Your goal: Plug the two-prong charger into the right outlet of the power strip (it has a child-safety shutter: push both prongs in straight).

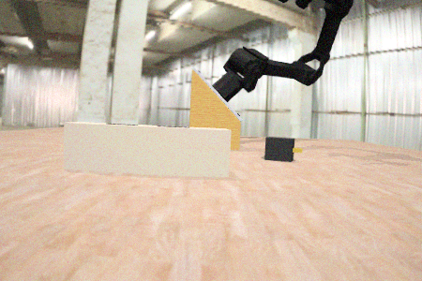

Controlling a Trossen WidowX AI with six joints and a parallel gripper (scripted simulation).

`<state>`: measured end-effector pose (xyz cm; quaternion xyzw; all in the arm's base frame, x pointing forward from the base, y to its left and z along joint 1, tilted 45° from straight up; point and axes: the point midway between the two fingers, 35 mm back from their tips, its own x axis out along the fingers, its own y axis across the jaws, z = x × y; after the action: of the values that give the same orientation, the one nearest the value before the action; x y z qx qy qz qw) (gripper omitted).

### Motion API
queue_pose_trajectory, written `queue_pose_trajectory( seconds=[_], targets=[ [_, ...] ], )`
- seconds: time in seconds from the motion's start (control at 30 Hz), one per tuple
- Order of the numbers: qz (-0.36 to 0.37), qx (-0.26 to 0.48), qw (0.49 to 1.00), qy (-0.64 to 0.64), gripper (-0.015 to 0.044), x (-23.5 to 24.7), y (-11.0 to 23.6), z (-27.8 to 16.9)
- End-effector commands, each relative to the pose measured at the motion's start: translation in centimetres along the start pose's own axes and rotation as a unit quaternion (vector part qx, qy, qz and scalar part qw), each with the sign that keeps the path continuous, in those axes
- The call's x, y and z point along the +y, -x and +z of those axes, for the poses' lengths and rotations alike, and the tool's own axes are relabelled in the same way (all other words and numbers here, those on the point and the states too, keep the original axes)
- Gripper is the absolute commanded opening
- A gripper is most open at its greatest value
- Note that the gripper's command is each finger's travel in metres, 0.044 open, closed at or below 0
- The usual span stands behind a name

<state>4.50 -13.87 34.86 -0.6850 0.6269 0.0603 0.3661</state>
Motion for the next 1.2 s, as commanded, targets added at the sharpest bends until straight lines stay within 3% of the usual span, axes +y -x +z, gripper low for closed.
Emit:
queue_pose_trajectory(
  seconds=[0.0,0.6,1.17],
  targets=[
    [-0.013,-0.052,0.998,-0.011,0.0440,-1.7,-1.9,1.8],
    [-0.017,-0.293,0.954,-0.068,0.0440,-7.1,-7.4,12.6],
    [0.080,-0.497,0.857,-0.114,0.0440,-8.2,-7.9,24.6]
  ],
)
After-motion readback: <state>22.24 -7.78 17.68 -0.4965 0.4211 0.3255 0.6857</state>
